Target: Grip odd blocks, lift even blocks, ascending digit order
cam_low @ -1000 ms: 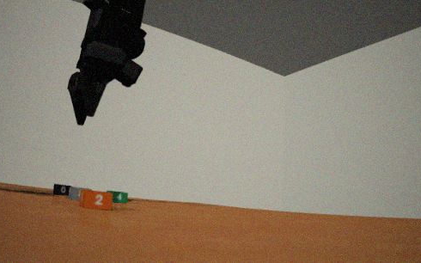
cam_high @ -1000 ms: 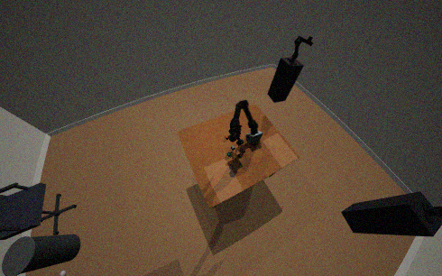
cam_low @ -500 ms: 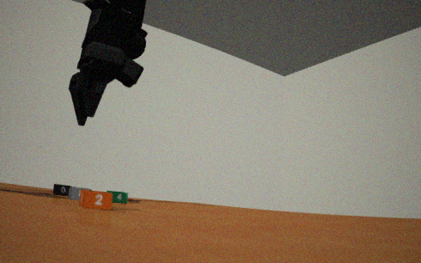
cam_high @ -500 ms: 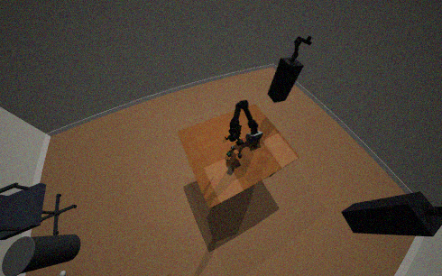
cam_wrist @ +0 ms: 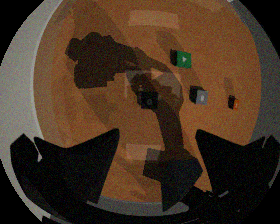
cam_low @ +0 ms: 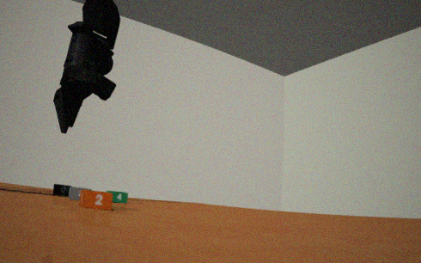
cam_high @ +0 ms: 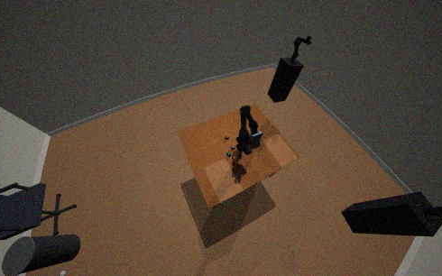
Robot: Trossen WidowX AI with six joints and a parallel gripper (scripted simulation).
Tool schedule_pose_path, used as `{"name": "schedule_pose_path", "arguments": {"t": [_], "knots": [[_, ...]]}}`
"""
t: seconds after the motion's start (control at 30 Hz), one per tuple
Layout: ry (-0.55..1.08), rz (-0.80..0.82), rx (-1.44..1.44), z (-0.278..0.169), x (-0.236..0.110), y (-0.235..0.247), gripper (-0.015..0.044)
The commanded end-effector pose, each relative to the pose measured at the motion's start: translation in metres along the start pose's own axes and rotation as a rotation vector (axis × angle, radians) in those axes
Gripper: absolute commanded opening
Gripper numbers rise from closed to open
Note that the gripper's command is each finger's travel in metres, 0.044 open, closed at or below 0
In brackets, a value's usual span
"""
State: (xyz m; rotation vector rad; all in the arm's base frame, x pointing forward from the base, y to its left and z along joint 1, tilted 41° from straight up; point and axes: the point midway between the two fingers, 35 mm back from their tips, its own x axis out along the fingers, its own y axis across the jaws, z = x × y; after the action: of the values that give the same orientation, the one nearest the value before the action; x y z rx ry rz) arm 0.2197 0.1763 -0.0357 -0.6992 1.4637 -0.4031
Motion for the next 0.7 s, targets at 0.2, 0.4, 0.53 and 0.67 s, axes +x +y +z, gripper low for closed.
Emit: {"name": "schedule_pose_path", "arguments": {"t": [0.2,0.4,0.53,0.67], "knots": [[0.007,0.006,0.024,0.004,0.001,0.001,0.0400],[0.007,0.006,0.024,0.004,0.001,0.001,0.0400],[0.007,0.006,0.024,0.004,0.001,0.001,0.0400],[0.004,0.011,0.024,0.041,-0.001,-0.018,0.0400]]}}
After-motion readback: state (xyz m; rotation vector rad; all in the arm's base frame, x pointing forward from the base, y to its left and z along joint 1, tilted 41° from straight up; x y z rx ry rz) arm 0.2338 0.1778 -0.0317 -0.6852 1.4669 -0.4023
